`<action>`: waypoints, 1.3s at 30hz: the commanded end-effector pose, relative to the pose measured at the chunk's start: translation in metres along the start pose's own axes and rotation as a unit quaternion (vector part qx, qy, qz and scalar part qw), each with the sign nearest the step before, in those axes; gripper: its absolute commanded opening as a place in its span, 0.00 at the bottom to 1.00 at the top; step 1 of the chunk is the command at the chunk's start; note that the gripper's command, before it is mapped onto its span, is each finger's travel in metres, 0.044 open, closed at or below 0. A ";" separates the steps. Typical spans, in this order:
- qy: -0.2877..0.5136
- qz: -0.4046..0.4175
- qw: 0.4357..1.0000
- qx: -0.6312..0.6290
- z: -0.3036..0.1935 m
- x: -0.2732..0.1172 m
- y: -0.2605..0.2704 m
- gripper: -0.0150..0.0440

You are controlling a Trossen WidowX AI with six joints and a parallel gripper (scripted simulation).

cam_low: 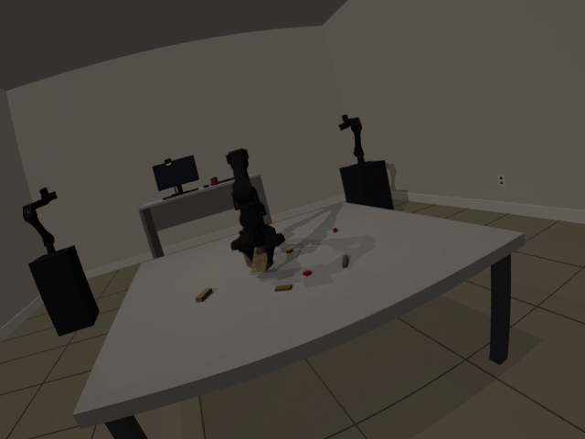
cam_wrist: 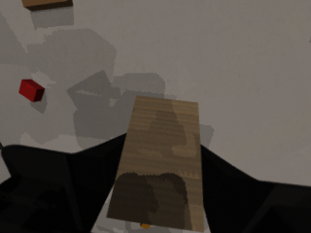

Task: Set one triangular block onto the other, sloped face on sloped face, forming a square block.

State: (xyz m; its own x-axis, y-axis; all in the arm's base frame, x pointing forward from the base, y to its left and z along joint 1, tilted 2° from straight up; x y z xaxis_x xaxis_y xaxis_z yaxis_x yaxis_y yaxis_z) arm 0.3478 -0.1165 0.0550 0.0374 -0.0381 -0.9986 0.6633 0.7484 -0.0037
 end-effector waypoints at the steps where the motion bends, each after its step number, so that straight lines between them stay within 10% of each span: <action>1: -0.001 -0.001 0.999 -0.044 0.000 0.000 0.000 0.25; 39: -0.004 -0.003 0.858 -0.514 -0.001 0.000 0.001 0.25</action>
State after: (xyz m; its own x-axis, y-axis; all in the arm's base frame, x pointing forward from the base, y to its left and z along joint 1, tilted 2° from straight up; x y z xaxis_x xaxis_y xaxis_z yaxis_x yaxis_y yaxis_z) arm 0.3476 -0.1143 0.0532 0.0393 -0.0388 -0.9985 -0.2900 0.9558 -0.0486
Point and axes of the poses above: the point midway between the two fingers, 35 mm back from their tips, its own x axis out along the fingers, its own y axis across the jaws, z = x × y, the point moved 5 cm from there along -x, back along the fingers, and after that the axes turned 6 degrees about -x, right-handed, at the moved point
